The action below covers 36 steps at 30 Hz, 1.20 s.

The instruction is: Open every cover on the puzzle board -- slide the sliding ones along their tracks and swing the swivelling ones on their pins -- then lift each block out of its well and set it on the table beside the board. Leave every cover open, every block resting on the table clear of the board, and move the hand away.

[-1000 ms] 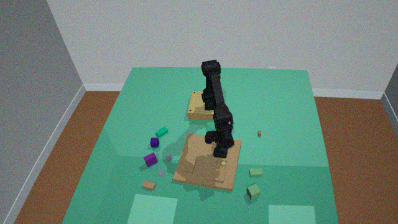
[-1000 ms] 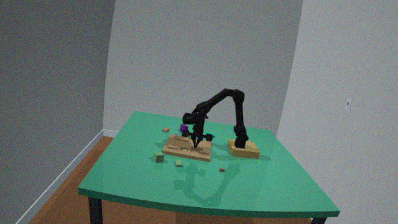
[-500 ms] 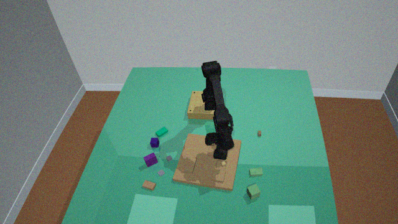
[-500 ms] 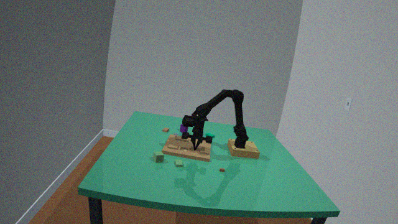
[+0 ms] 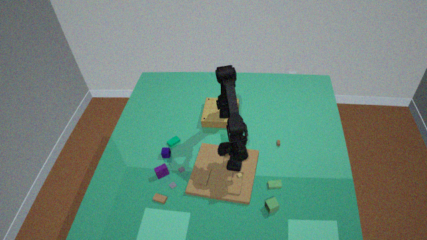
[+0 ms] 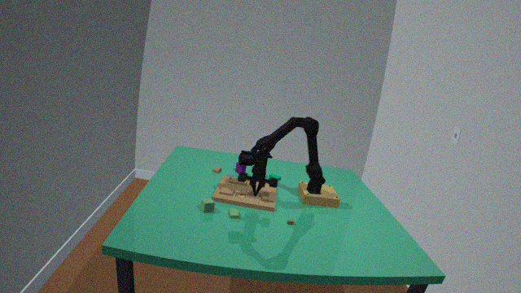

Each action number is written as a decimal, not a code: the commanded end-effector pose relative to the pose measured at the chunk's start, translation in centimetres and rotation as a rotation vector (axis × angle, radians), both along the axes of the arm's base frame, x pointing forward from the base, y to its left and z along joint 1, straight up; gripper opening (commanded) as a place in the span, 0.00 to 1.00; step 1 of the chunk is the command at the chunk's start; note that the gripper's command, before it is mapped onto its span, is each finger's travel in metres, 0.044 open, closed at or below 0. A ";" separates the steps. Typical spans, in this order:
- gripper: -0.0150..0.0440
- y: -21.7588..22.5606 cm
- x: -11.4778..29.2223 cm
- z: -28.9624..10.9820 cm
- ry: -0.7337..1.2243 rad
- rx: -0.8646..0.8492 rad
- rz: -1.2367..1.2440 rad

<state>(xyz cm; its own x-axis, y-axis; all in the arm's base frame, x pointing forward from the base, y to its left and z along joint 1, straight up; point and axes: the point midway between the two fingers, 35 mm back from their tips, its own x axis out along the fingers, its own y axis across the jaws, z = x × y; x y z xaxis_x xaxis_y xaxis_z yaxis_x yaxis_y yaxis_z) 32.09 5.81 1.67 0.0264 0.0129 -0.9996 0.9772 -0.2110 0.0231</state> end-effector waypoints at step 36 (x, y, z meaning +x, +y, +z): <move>0.25 -3.9 -0.6 -0.2 0.000 -0.006 0.002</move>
<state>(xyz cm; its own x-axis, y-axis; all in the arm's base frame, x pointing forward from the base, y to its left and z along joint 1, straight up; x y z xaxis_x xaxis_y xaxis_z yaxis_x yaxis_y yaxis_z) 31.49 2.30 1.56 0.0243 0.0111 -0.9996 0.9778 -0.2084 0.0214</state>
